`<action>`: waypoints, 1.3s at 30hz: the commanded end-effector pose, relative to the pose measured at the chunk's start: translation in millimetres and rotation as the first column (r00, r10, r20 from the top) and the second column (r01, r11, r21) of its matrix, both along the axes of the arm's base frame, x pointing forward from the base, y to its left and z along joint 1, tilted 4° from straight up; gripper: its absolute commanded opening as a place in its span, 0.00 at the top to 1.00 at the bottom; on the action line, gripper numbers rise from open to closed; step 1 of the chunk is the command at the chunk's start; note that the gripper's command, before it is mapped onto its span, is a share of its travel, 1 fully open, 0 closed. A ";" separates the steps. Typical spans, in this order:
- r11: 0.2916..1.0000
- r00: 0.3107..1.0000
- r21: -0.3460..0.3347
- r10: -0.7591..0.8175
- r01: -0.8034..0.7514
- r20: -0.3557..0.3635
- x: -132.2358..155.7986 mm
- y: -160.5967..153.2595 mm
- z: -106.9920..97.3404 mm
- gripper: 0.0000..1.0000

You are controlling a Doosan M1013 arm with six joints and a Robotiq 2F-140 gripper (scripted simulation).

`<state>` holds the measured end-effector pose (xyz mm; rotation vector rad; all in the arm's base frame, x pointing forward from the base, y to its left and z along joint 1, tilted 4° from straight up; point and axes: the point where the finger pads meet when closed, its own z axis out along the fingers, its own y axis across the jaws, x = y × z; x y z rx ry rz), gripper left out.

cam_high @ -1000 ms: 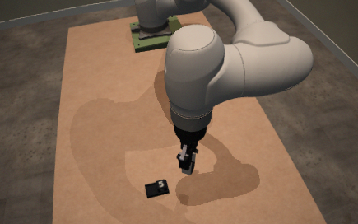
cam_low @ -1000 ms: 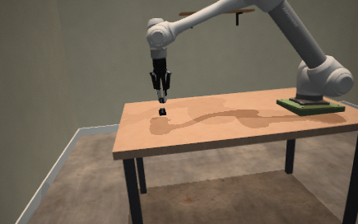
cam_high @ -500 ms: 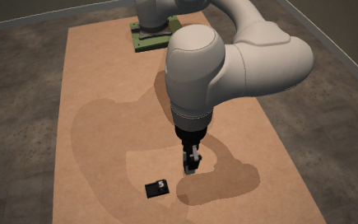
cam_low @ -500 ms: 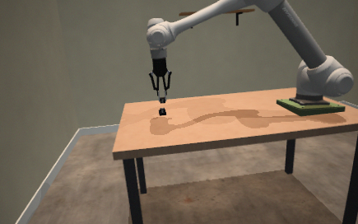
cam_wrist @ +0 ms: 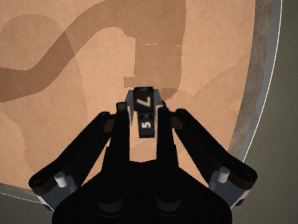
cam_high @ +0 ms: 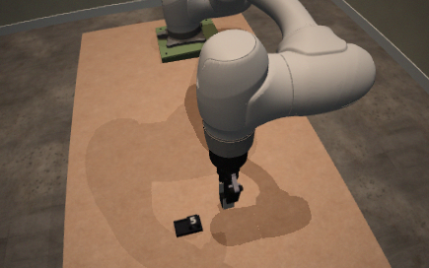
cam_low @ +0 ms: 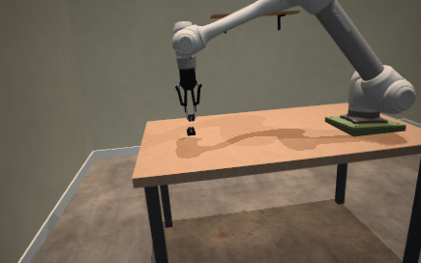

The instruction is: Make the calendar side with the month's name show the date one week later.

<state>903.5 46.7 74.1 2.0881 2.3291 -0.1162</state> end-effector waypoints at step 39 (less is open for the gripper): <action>1.000 1.000 0.001 0.011 -0.011 -0.001 -3.9 -6.4 -95.2 0.76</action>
